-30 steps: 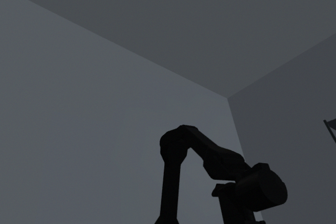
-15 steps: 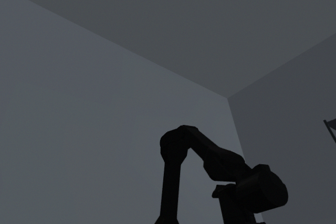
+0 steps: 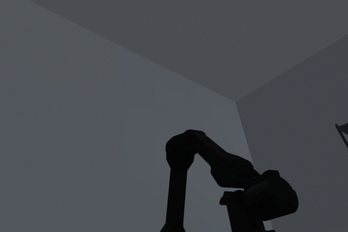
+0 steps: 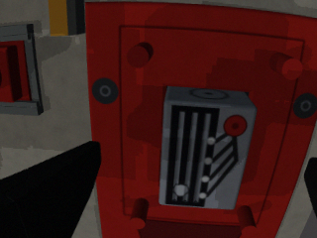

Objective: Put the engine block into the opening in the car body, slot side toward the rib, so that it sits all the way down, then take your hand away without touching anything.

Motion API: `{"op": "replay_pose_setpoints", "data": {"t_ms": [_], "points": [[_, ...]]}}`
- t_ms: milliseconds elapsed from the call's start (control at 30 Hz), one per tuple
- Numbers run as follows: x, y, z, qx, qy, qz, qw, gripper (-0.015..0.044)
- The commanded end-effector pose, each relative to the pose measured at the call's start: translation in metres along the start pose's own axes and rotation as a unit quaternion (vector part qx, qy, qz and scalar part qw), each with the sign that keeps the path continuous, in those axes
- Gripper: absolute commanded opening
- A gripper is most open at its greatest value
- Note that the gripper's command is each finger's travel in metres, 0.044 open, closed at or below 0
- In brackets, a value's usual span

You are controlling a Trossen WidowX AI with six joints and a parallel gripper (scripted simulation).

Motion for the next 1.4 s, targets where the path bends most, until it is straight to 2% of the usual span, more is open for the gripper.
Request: {"op": "replay_pose_setpoints", "data": {"t_ms": [0, 167, 733, 1367], "points": [[0.0000, 0.0006, -0.0107, -0.001, 0.000, 0.001, 1.000, 0.0440], [0.0001, 0.0008, -0.0138, -0.001, 0.000, 0.002, 1.000, 0.0440], [0.0001, 0.0008, -0.0138, -0.001, 0.000, 0.002, 1.000, 0.0000], [0.0001, 0.0008, -0.0138, -0.001, 0.000, 0.002, 1.000, 0.0000]]}}
Point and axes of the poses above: the point midway between the two fingers, 35 mm back from their tips, its own z axis out along the fingers, its own y axis across the jaws, x = y × z, the point moved 9 cm from there along -z, back along the fingers, and after that the axes turned 10 degrees about -z, right-handed, at the moved point
